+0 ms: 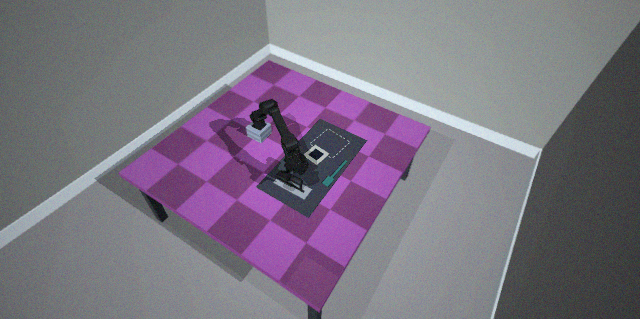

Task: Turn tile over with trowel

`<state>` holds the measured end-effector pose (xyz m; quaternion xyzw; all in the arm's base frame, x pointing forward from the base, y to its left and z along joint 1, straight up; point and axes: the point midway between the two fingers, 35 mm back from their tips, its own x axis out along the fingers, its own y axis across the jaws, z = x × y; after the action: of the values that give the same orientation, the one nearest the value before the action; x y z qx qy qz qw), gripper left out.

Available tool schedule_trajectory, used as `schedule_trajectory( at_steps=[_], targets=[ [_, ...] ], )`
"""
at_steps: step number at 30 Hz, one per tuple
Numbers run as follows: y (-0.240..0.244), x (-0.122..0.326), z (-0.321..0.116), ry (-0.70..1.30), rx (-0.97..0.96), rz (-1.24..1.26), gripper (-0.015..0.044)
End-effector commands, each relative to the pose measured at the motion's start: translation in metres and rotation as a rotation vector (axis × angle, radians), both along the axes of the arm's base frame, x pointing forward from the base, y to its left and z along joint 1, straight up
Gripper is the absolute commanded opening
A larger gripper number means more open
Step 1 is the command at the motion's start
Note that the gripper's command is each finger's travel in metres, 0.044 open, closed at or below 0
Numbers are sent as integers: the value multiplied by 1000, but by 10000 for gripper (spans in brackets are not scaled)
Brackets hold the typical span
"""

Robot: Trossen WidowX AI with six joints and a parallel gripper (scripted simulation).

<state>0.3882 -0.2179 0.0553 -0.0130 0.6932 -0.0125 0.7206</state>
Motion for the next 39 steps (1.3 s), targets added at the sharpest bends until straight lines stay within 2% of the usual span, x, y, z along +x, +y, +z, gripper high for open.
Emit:
schedule_trajectory(
  at_steps=[1, 6, 11, 12, 34, 39],
  targets=[
    [1, 0, -10, 0, 9, -6, 270],
    [1, 0, -16, -1, 11, -8, 270],
    [1, 0, -16, -1, 11, -8, 139],
    [1, 0, -16, -1, 11, -8, 132],
    [1, 0, -16, -1, 11, -13, 130],
    [1, 0, -15, -5, 16, -143, 130]
  ],
)
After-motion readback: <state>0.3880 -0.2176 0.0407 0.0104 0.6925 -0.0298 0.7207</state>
